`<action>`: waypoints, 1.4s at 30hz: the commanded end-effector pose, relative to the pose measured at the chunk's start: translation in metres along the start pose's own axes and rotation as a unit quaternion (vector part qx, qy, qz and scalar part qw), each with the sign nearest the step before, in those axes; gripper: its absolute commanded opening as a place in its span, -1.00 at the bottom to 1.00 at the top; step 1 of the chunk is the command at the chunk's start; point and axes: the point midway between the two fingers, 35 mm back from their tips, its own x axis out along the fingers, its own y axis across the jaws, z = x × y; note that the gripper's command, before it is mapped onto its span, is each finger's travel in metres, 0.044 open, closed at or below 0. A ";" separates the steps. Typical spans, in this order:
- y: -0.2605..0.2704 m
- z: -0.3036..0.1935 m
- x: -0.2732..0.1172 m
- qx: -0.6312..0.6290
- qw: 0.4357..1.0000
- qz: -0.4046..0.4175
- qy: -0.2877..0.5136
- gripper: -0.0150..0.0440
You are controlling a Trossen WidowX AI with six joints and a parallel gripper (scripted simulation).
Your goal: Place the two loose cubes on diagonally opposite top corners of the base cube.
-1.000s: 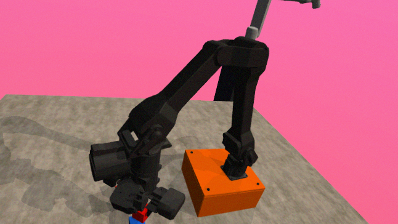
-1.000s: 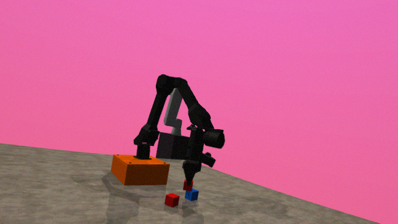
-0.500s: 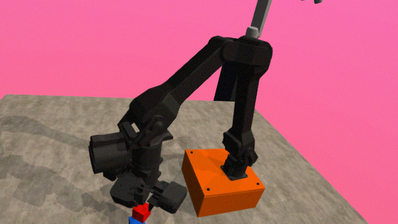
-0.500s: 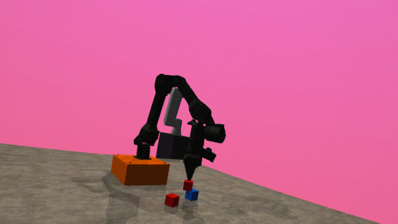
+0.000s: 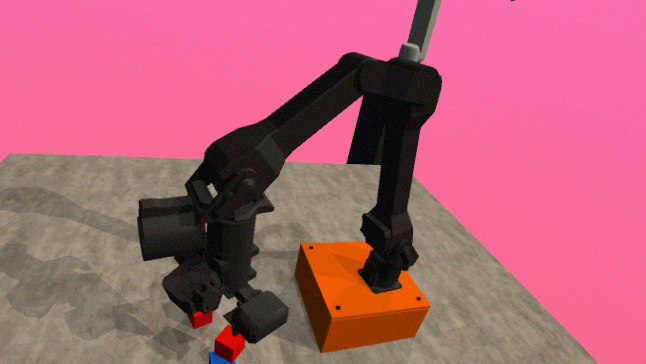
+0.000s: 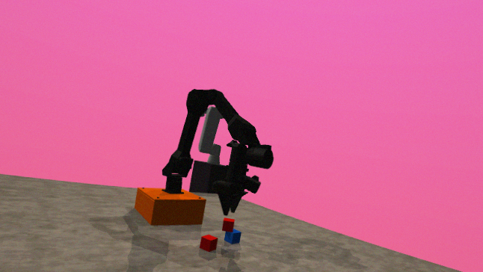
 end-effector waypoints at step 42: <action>-0.089 -0.012 0.026 0.766 0.643 0.000 -0.002 0.41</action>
